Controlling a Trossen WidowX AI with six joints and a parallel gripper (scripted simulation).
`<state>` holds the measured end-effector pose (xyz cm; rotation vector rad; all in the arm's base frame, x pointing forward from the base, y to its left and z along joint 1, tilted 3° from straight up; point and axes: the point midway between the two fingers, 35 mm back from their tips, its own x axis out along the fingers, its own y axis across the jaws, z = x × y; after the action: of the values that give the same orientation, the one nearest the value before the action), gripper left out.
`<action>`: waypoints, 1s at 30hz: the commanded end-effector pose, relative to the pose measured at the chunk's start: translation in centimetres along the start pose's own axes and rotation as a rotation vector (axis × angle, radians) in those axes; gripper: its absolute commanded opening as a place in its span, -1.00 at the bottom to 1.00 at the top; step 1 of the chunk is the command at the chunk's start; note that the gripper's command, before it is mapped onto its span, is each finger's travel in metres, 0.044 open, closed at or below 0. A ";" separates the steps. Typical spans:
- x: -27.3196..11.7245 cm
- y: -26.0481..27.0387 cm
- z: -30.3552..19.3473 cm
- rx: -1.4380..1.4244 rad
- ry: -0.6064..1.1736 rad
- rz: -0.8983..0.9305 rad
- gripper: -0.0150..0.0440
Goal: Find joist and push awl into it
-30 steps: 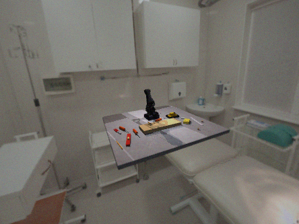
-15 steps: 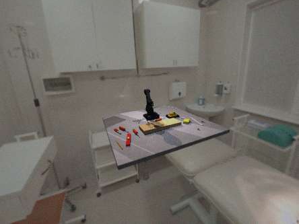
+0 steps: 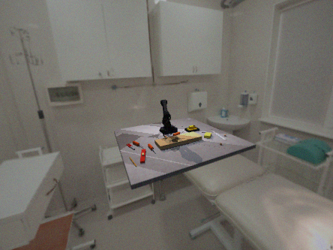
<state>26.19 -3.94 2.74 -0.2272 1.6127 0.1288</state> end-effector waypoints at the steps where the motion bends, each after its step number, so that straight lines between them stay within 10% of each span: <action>1: 0.9 0.0 -0.2 -0.006 0.011 0.000 1.00; 23: 3.7 0.1 -0.2 -0.006 0.011 0.000 1.00; 30: 3.7 0.1 -0.2 -0.006 0.011 0.000 0.38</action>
<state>25.93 -4.10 -0.88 -0.2264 1.6212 0.1302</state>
